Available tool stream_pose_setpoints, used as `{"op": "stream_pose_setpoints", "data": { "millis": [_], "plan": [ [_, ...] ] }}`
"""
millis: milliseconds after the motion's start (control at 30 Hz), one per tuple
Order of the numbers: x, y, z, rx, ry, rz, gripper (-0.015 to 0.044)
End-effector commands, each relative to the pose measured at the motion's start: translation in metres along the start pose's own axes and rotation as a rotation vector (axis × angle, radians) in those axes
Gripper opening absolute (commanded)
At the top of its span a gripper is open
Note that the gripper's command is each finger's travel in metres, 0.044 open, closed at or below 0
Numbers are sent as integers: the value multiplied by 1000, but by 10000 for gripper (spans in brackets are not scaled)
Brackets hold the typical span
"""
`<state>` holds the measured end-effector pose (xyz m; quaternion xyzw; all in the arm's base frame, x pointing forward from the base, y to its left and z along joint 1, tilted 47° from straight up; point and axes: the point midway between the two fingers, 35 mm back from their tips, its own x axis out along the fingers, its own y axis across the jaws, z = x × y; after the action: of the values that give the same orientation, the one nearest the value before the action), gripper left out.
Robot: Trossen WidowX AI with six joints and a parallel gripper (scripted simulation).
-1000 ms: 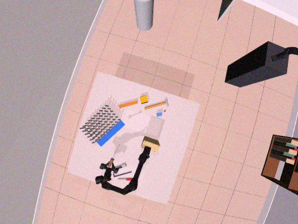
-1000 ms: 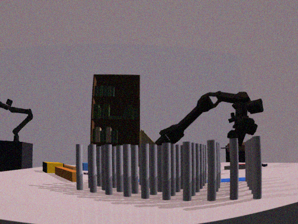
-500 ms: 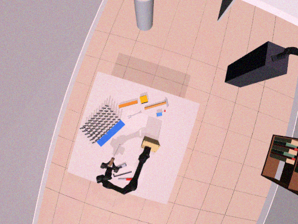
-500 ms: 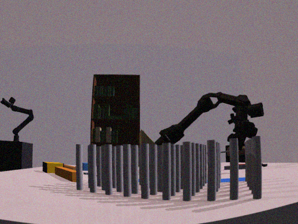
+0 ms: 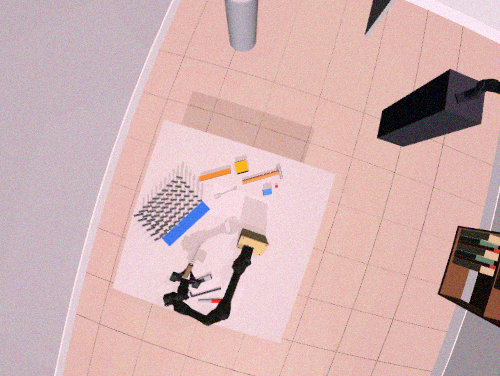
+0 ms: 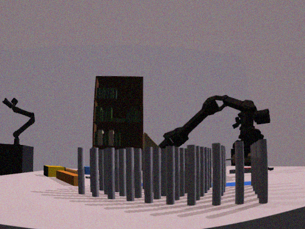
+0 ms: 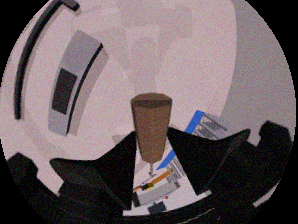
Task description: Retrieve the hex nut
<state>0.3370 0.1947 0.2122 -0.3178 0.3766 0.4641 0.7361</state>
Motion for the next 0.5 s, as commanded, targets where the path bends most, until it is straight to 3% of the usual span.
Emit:
{"op": "stream_pose_setpoints", "data": {
  "millis": [0,467],
  "plan": [
    [4,0,0,6,4,-8,0],
    [17,6,4,6,2,-8,0]
  ]
}}
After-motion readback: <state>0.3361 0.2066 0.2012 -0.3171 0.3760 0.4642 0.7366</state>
